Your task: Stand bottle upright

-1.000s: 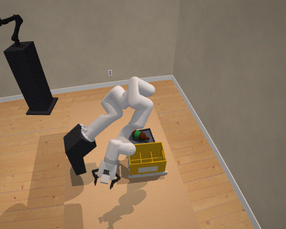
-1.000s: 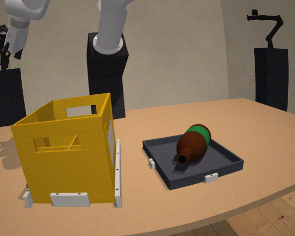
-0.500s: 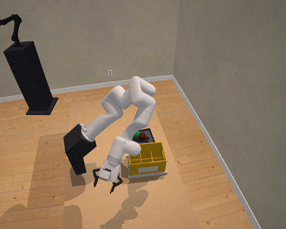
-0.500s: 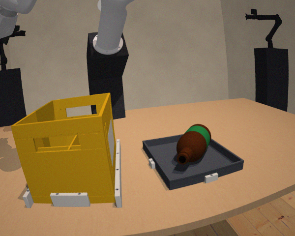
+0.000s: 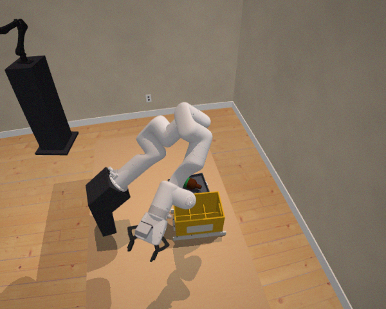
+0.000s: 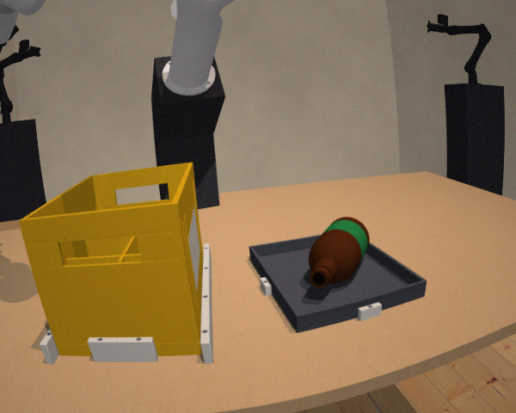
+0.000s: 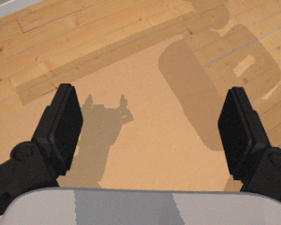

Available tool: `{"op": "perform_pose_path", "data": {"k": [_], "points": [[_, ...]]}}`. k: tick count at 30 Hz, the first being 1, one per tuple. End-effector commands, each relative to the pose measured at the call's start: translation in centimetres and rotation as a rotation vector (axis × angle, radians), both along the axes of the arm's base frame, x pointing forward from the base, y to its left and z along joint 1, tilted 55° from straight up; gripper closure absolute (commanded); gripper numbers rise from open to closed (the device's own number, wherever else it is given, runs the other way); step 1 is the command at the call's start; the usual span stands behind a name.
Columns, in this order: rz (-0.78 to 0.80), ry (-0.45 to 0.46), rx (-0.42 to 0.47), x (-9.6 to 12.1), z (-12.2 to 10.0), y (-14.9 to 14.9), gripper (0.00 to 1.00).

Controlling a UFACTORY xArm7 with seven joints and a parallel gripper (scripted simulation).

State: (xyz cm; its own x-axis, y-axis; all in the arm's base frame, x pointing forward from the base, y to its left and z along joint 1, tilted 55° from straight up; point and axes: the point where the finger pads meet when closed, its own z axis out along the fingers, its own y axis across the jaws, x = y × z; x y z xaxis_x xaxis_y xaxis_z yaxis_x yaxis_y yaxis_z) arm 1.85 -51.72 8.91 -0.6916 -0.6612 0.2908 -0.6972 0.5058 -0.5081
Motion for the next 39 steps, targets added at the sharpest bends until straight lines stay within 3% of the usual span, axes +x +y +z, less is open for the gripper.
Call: {"op": "perform_pose_path", "data": {"k": [1, 3, 10, 11, 32, 34, 37, 38, 39], "points": [[-0.052, 0.005, -0.016, -1.2, 1.3, -1.2, 0.0], [-0.095, 0.007, -0.036, -2.1, 2.4, -2.1, 0.0], [-0.095, 0.007, -0.036, -2.1, 2.4, -2.1, 0.0], [-0.139, 0.007, -0.058, -2.9, 3.6, -2.9, 0.0], [-0.167, 0.008, -0.078, -3.4, 4.7, -3.7, 0.0], [-0.052, 0.026, -0.099, 0.9, 5.3, -4.0, 0.0], [-0.052, 0.026, -0.099, 0.9, 5.3, -4.0, 0.0], [0.007, 0.035, -0.111, 3.0, 5.6, -4.0, 0.0], [0.007, 0.035, -0.111, 3.0, 5.6, -4.0, 0.0]]}}
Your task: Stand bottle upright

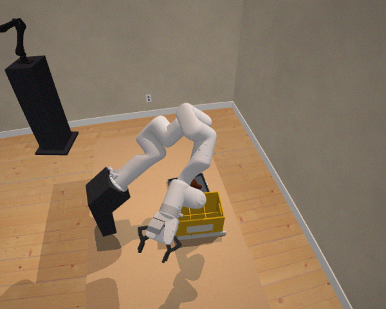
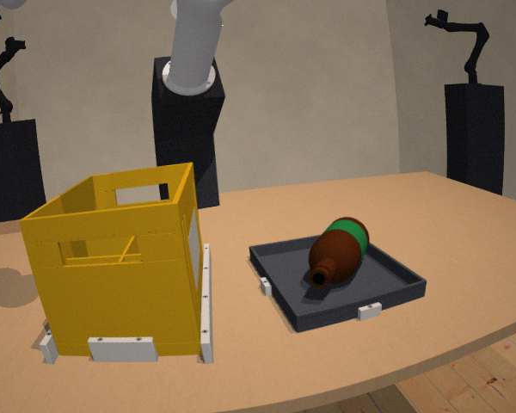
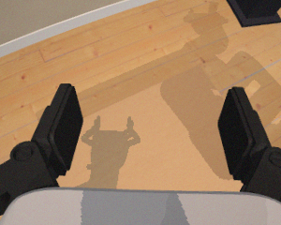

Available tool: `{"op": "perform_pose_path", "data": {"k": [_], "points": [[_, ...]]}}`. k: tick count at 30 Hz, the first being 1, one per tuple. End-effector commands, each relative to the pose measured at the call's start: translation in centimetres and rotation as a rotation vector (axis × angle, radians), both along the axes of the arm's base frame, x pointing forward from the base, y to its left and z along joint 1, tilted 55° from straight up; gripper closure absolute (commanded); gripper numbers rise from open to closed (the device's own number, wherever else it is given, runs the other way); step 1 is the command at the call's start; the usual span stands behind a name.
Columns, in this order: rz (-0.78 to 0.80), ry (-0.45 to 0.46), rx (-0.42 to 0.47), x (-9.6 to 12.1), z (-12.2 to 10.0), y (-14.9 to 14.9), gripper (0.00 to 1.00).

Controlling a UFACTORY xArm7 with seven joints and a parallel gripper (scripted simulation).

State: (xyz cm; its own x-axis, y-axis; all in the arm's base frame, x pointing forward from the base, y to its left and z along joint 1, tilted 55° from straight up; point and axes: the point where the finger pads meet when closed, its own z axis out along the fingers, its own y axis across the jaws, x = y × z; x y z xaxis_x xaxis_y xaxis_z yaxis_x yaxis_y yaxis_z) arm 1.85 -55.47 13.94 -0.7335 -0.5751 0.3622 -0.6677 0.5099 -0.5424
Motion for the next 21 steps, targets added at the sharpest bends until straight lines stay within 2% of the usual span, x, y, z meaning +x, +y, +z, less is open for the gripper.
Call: {"op": "perform_pose_path", "data": {"k": [1, 2, 3, 6, 7, 10, 11, 14, 15, 18, 19, 21], "points": [[0.084, 0.021, -0.016, 3.0, 0.6, -0.3, 0.0], [0.084, 0.021, -0.016, 3.0, 0.6, -0.3, 0.0], [0.142, 0.033, -0.028, 5.2, 1.0, -0.2, 0.0], [0.142, 0.033, -0.028, 5.2, 1.0, -0.2, 0.0], [0.201, 0.044, -0.042, 7.4, 1.4, -0.1, 0.0], [0.201, 0.044, -0.042, 7.4, 1.4, -0.1, 0.0], [0.26, 0.055, -0.057, 9.7, 1.8, 0.1, 0.0], [0.26, 0.055, -0.057, 9.7, 1.8, 0.1, 0.0], [0.319, 0.067, -0.073, 11.9, 2.3, 0.4, 0.0], [0.319, 0.067, -0.073, 11.9, 2.3, 0.4, 0.0], [0.378, 0.077, -0.091, 14.2, 2.8, 0.7, 0.0], [0.378, 0.077, -0.091, 14.2, 2.8, 0.7, 0.0]]}}
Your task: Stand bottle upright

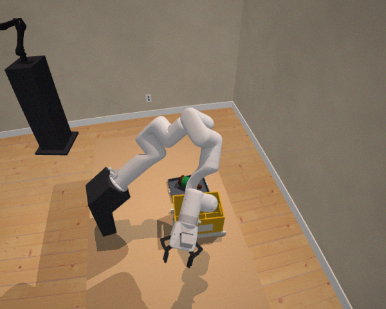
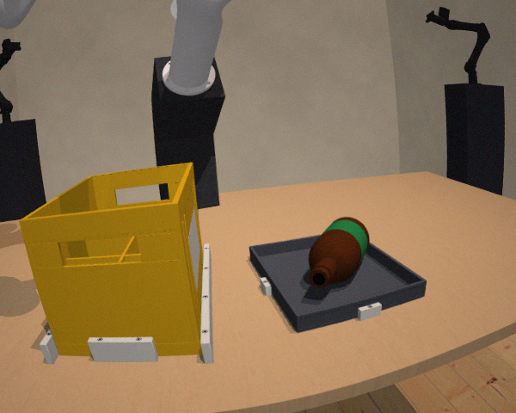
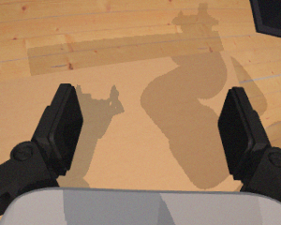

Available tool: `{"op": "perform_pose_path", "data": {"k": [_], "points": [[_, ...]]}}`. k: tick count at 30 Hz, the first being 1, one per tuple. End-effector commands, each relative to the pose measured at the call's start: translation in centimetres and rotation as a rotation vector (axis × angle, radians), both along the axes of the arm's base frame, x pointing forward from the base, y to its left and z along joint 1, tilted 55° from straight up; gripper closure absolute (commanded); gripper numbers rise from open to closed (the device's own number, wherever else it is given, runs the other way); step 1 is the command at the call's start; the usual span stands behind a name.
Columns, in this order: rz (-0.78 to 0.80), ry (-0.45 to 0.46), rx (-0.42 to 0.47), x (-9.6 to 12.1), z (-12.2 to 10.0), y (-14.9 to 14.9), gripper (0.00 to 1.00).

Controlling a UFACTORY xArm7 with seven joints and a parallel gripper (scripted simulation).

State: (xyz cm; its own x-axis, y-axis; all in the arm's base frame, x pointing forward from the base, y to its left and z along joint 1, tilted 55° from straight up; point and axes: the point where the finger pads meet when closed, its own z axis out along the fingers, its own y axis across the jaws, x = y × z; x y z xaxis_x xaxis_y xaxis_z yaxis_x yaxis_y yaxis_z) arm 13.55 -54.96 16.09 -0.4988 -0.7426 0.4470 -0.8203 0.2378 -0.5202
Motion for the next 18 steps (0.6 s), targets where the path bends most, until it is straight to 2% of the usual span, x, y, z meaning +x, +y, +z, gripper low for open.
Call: {"op": "perform_pose_path", "data": {"k": [1, 2, 6, 7, 13, 14, 18], "points": [[0.065, 0.012, -0.023, 2.5, 0.7, 0.2, 0.0], [0.124, 0.021, -0.042, 4.7, 1.2, 0.7, 0.0], [0.124, 0.021, -0.042, 4.7, 1.2, 0.7, 0.0], [0.184, 0.03, -0.062, 7.0, 1.8, 1.2, 0.0], [0.184, 0.03, -0.062, 7.0, 1.8, 1.2, 0.0], [0.244, 0.038, -0.084, 9.2, 2.5, 1.9, 0.0], [0.244, 0.038, -0.084, 9.2, 2.5, 1.9, 0.0]]}}
